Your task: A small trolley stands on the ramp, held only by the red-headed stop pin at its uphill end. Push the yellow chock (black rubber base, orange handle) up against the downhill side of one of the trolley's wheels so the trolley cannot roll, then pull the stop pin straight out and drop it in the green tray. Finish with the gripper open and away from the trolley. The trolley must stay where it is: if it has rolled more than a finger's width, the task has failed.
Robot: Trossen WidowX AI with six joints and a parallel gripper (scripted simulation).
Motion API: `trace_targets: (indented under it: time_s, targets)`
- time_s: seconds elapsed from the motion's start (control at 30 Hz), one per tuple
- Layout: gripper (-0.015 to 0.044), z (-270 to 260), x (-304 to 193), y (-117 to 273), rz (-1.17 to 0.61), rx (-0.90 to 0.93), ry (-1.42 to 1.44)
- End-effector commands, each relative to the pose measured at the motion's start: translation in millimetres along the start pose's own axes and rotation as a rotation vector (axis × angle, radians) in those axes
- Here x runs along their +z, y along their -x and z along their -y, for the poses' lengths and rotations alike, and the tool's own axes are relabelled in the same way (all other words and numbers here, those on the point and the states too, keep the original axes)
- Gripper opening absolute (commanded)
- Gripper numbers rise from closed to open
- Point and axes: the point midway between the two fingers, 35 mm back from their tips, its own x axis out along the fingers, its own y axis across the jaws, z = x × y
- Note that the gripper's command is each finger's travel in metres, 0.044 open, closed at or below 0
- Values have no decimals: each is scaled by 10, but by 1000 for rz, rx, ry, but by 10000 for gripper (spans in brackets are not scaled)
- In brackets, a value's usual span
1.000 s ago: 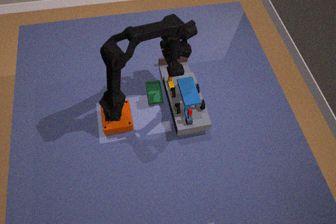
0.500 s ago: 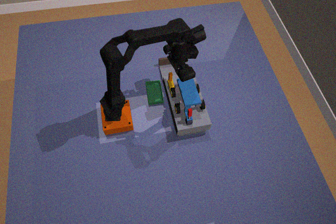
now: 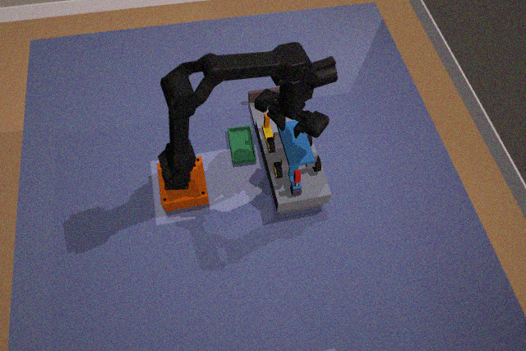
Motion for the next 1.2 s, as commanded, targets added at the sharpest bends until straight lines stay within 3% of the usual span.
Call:
trace_targets:
  time_s: [0.0, 0.6, 1.17]
  targets:
    - [190, 127, -90, 11, -18, -16, 122]
    - [190, 670, -674, 18, -142, -5, 796]
    - [190, 696, -709, -110, -147, -2, 821]
